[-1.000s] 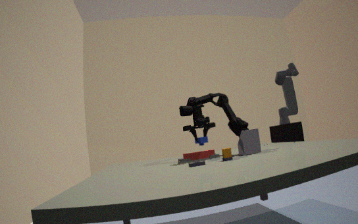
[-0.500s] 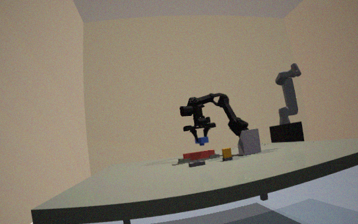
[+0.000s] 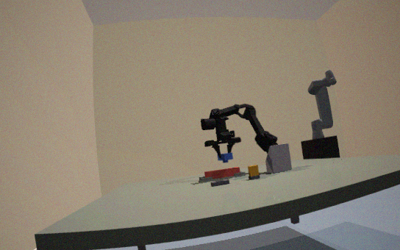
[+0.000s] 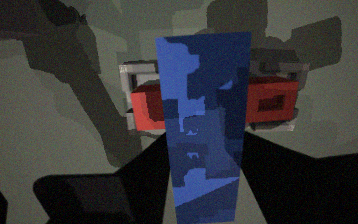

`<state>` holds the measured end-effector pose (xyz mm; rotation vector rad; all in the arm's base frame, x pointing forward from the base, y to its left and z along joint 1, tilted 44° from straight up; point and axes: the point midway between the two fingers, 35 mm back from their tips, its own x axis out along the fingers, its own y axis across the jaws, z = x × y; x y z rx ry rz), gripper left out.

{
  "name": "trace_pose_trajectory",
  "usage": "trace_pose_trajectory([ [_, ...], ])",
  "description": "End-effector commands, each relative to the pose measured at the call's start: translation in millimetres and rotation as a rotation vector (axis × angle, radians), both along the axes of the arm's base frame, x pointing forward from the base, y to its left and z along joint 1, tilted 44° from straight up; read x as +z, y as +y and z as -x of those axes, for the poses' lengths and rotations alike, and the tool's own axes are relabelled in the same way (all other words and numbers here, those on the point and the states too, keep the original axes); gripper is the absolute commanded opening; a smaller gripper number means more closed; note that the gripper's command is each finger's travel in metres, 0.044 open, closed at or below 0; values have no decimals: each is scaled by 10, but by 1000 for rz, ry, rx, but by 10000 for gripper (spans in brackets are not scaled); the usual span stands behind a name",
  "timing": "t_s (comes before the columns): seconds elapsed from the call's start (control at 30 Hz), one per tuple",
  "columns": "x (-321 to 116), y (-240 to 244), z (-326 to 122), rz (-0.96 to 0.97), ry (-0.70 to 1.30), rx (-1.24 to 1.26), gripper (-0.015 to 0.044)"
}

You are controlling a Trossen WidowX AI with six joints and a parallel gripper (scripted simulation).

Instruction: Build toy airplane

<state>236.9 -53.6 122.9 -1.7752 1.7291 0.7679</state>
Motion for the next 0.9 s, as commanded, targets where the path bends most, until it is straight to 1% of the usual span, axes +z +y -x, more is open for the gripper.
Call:
trace_pose_trajectory([
  [0.0, -24, -42, -3, 5, 0, 1, 197],
  [0.83, -266, -285, -4, 8, -1, 1, 197],
  [0.87, -263, -263, -6, 1, -1, 0, 210],
])
